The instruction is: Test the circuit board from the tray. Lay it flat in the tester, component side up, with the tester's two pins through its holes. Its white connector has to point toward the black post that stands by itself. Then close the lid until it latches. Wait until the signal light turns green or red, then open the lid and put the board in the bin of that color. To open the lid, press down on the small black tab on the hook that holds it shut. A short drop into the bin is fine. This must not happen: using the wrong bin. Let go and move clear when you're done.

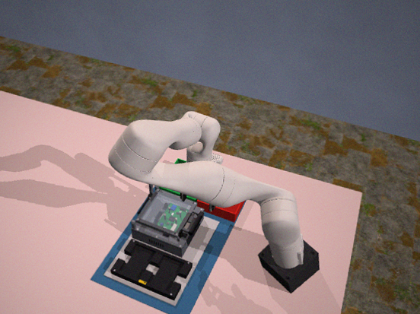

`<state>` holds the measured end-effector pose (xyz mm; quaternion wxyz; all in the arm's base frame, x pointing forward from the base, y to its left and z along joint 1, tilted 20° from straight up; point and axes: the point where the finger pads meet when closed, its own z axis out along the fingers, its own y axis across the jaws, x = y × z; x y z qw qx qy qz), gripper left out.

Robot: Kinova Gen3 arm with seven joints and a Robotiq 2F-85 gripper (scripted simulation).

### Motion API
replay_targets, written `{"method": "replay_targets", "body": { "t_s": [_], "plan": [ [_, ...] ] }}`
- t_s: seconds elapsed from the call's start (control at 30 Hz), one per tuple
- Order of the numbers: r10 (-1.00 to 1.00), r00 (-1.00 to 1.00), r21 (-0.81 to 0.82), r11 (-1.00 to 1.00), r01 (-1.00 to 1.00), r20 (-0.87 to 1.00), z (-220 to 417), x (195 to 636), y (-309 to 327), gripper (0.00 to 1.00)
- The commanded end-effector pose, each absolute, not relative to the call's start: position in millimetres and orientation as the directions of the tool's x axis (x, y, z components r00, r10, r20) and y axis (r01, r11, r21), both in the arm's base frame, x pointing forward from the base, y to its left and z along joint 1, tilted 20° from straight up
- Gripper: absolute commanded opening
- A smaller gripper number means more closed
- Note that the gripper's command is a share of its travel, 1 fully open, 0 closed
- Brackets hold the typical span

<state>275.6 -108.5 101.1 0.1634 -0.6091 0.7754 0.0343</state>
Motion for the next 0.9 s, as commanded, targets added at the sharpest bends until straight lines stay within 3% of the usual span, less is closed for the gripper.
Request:
{"method": "replay_targets", "body": {
  "t_s": [0.0,0.27,0.3,0.87],
  "plan": [
    [-0.933,-0.204,-0.147,0.256,-0.955,-0.297,103.1,276.7,-108.5,1.00],
    [-0.933,-0.204,-0.147,0.256,-0.955,-0.297,103.1,276.7,-108.5,1.00],
    [-0.933,-0.204,-0.147,0.256,-0.955,-0.297,103.1,276.7,-108.5,0.00],
    [-0.933,-0.204,-0.147,0.256,-0.955,-0.297,103.1,276.7,-108.5,0.00]
  ]
}}
